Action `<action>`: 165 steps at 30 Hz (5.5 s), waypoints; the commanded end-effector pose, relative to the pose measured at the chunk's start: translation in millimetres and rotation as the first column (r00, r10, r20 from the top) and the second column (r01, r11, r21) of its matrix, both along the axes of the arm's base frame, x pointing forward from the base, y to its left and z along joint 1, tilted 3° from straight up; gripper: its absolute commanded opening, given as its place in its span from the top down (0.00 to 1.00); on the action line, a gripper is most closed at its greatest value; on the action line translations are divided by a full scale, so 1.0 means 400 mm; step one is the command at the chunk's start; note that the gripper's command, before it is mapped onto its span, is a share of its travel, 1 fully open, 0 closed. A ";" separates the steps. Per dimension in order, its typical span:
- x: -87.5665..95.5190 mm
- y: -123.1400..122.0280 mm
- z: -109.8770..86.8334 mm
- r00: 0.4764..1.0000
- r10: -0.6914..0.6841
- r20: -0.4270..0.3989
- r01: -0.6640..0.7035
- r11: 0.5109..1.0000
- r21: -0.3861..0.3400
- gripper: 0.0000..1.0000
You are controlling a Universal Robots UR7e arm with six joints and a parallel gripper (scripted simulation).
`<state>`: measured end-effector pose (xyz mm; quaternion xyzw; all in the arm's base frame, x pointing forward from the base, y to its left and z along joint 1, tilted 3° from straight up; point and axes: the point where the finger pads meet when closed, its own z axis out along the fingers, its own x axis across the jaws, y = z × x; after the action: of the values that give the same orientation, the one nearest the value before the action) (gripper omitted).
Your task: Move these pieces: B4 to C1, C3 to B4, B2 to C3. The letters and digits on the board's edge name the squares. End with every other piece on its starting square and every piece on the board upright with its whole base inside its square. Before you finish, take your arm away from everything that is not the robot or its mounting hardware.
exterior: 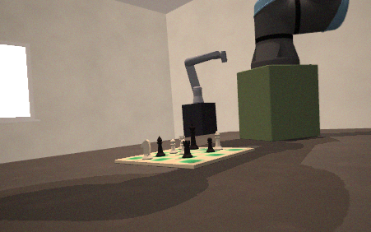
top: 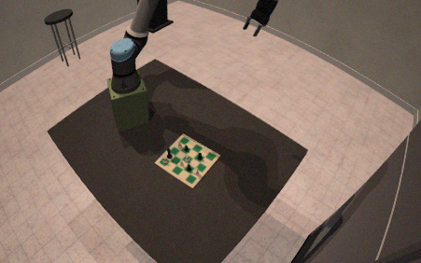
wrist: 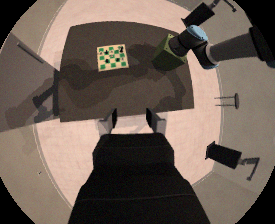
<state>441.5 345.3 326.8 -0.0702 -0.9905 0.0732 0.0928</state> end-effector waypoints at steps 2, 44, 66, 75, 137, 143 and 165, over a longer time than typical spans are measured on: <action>0.140 -0.071 -0.127 0.985 -0.170 -0.040 0.166 0.983 -0.072 0.00; 0.439 -0.815 -1.027 0.423 -0.906 -0.032 0.743 0.367 -0.560 0.00; 0.388 -0.960 -1.207 0.276 -0.961 0.014 0.739 0.204 -0.642 0.00; 0.387 -0.961 -1.209 0.275 -0.961 0.014 0.739 0.202 -0.643 0.00; 0.384 -0.972 -1.001 0.275 -0.961 0.014 0.739 0.202 -0.643 0.00; 0.384 -0.973 -0.985 0.275 -0.961 0.014 0.739 0.202 -0.643 0.00; 0.378 -0.989 -0.992 0.277 -0.961 0.001 0.777 0.224 -0.588 0.00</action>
<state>593.4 -47.7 -70.5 -0.6278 -0.6713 0.2728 0.2844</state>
